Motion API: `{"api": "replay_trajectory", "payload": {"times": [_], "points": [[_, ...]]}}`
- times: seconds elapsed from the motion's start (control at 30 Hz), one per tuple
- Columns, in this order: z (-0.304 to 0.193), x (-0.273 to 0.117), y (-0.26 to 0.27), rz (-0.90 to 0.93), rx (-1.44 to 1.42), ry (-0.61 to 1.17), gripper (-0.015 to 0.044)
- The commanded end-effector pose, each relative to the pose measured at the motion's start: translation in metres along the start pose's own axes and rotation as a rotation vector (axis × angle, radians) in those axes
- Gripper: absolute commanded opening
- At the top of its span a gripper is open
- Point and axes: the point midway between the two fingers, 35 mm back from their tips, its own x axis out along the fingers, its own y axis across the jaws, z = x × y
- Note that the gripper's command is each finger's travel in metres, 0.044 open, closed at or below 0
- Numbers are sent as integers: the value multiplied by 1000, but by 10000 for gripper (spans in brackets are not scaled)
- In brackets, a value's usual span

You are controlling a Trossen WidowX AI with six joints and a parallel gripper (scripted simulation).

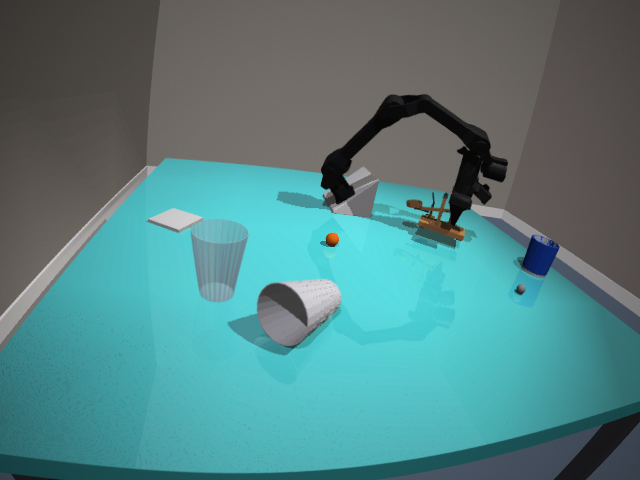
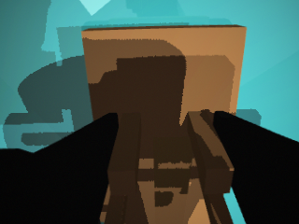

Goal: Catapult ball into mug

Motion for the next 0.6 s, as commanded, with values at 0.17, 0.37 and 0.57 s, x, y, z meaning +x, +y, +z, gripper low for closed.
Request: {"api": "replay_trajectory", "payload": {"times": [0.17,0.37,0.57], "points": [[1,13,-1,-2,-3,-7,0],[1,22,-1,-2,-3,-7,0],[0,32,-1,-3,-3,-7,0]]}}
